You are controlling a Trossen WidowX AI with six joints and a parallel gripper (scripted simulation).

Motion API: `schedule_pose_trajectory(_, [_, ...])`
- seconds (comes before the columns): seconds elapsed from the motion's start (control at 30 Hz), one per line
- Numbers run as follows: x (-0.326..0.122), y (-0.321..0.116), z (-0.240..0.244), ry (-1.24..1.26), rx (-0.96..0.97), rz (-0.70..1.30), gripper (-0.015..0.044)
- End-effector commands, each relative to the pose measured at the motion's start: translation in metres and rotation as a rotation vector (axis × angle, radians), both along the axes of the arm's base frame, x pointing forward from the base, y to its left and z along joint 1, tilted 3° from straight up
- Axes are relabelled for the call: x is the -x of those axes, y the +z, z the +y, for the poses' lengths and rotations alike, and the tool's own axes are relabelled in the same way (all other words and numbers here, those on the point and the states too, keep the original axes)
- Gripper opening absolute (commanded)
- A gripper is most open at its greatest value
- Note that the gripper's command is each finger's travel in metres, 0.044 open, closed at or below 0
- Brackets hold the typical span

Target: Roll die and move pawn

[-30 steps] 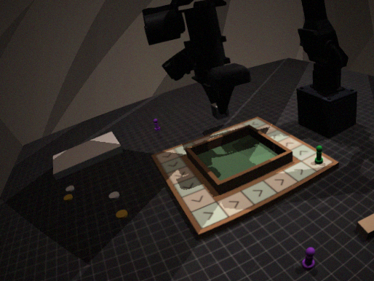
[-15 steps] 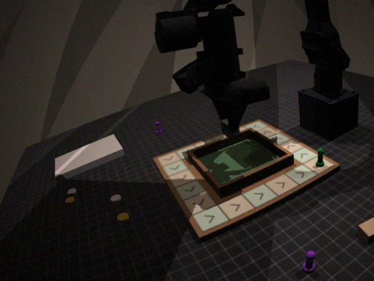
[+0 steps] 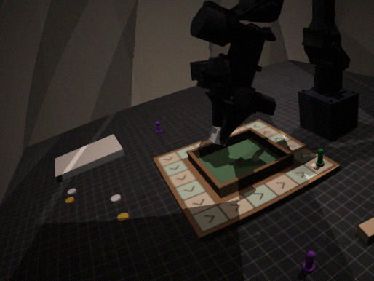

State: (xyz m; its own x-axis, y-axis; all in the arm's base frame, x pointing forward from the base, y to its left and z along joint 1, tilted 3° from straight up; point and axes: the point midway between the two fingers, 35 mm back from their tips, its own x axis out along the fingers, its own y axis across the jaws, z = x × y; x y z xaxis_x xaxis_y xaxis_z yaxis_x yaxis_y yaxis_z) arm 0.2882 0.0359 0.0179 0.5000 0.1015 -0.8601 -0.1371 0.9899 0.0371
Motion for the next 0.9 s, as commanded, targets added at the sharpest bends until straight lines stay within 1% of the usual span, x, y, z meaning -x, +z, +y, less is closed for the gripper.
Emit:
schedule_pose_trajectory(0.0, [0.0, -0.001, 0.0, -0.006, -0.027, -0.157, 0.0])
schedule_pose_trajectory(0.17, [0.001, -0.001, 0.0, -0.01, -0.047, -0.303, 0.0])
schedule_pose_trajectory(0.4, [0.0, 0.001, 0.0, -0.01, -0.047, -0.308, 0.0])
schedule_pose_trajectory(0.7, [0.032, 0.036, -0.003, -0.01, -0.047, -0.306, 0.0])
schedule_pose_trajectory(0.87, [0.039, 0.04, -0.003, -0.01, -0.047, -0.306, 0.0])
